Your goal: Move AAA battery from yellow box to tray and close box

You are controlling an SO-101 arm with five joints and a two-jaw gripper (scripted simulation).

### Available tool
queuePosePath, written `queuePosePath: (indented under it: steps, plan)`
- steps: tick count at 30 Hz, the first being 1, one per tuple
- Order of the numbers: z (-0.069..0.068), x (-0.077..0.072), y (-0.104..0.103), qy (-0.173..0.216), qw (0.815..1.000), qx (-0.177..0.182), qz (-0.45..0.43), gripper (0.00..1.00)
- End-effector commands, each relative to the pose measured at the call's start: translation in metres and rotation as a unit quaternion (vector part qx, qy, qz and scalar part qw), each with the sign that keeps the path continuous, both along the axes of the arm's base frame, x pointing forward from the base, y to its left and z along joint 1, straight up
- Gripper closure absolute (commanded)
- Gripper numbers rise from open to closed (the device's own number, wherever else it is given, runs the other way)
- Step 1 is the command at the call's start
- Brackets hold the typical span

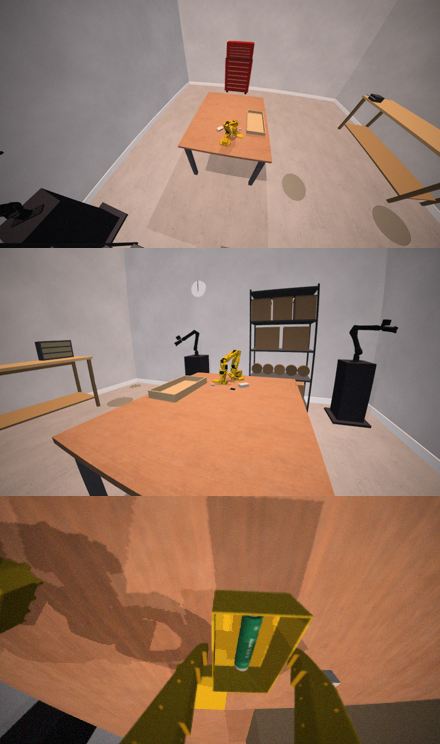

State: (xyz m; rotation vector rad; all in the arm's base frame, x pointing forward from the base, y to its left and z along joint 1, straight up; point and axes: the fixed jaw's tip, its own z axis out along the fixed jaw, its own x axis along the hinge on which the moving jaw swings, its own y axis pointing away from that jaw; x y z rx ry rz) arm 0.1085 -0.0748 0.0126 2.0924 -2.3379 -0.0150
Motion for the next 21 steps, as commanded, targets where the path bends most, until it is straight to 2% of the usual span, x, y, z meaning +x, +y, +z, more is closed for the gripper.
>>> queuePosePath:
  steps: [1,21]
  plan:
    - [0.0005,0.0019,0.0005,-0.005,1.000,-0.002,-0.001,0.70]
    - [0.0005,0.0019,0.0005,-0.005,1.000,-0.002,-0.001,0.76]
